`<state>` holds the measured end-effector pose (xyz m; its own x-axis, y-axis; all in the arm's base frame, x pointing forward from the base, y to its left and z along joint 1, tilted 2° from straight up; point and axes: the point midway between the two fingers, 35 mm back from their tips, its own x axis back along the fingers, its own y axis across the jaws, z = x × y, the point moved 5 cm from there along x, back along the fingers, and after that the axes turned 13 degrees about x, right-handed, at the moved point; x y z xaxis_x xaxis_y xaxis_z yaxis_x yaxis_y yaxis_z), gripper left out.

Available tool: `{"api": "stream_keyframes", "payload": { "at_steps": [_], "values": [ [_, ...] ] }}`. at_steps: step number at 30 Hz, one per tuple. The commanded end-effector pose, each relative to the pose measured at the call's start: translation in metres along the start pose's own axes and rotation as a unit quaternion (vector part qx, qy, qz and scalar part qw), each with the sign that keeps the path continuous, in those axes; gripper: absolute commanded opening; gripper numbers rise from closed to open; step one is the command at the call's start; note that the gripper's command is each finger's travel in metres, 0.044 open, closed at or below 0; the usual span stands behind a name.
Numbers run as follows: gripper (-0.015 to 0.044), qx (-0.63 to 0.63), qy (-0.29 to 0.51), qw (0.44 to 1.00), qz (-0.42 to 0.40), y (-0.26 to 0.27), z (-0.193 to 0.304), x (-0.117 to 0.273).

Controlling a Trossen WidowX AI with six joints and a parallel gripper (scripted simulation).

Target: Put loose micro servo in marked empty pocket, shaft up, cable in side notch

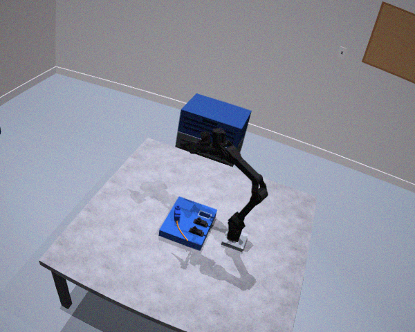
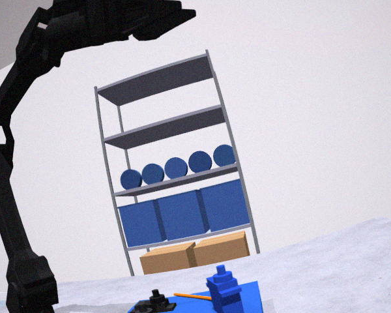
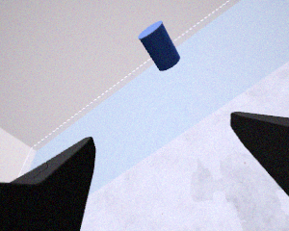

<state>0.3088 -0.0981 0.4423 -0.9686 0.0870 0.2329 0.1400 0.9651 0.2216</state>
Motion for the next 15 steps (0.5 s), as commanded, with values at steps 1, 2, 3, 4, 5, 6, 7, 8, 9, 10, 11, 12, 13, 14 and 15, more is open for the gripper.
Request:
{"api": "stream_keyframes", "payload": {
  "at_steps": [1, 2, 3, 4, 5, 6, 7, 8, 9, 10, 11, 12, 13, 14, 15],
  "values": [
    [0.044, -0.042, 0.05, 0.998, 0.007, 0.0, 0.019, -0.019],
    [0.044, -0.053, 0.063, 0.997, 0.009, 0.001, 0.024, -0.023],
    [0.044, -0.064, 0.076, 0.995, 0.011, 0.001, 0.03, -0.027],
    [0.044, -0.075, 0.09, 0.993, 0.013, 0.002, 0.035, -0.031],
    [0.044, -0.085, 0.103, 0.991, 0.015, 0.003, 0.04, -0.035],
    [0.044, -0.095, 0.115, 0.989, 0.017, 0.005, 0.046, -0.038],
    [0.044, -0.105, 0.129, 0.986, 0.021, 0.006, 0.051, -0.042],
    [0.044, -0.115, 0.142, 0.983, 0.024, 0.007, 0.057, -0.045],
    [0.044, -0.124, 0.155, 0.98, 0.028, 0.008, 0.062, -0.049],
    [0.044, -0.134, 0.169, 0.976, 0.032, 0.009, 0.068, -0.052],
    [0.044, -0.143, 0.182, 0.972, 0.036, 0.01, 0.073, -0.055],
    [0.044, -0.152, 0.195, 0.968, 0.041, 0.012, 0.079, -0.058],
    [0.044, -0.16, 0.209, 0.964, 0.046, 0.013, 0.085, -0.061],
    [0.044, -0.169, 0.222, 0.959, 0.051, 0.015, 0.091, -0.064],
    [0.044, -0.177, 0.236, 0.954, 0.056, 0.016, 0.097, -0.066]
  ]
}}
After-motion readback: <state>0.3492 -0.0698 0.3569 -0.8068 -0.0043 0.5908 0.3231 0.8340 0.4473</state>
